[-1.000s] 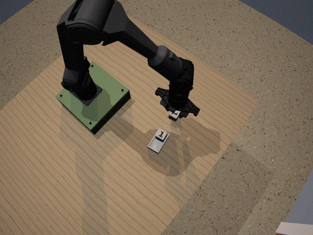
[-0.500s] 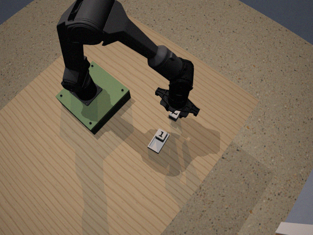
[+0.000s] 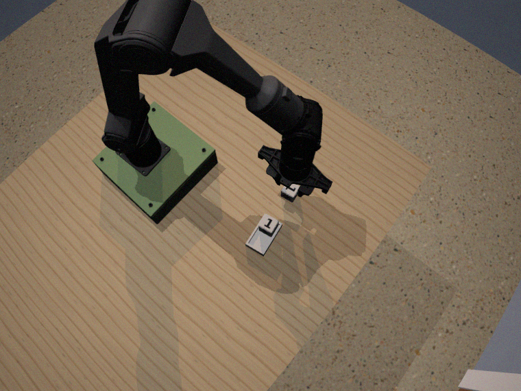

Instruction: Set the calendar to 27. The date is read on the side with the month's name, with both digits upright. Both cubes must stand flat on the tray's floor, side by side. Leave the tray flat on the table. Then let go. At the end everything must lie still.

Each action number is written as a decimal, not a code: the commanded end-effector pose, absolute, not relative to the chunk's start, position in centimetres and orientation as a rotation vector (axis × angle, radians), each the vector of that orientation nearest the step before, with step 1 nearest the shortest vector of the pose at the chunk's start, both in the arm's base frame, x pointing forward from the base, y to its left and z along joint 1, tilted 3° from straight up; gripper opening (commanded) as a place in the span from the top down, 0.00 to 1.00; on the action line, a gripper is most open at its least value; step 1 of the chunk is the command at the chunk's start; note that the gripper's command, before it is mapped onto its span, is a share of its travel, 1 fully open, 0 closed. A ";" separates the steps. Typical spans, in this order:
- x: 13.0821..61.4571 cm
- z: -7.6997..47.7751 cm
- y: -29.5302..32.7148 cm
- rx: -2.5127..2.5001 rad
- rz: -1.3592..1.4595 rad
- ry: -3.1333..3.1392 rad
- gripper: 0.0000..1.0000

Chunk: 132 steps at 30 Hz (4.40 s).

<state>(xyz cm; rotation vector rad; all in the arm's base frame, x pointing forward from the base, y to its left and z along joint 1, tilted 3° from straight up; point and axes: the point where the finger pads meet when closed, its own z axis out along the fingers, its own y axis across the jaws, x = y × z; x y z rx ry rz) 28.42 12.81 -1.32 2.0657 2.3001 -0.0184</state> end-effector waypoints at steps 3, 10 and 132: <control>28.4 -1.4 12.8 2.066 -0.019 2.299 0.40; 28.4 -1.4 12.8 2.066 -0.019 2.299 0.40; 28.5 -4.2 12.6 2.066 -0.021 2.299 0.65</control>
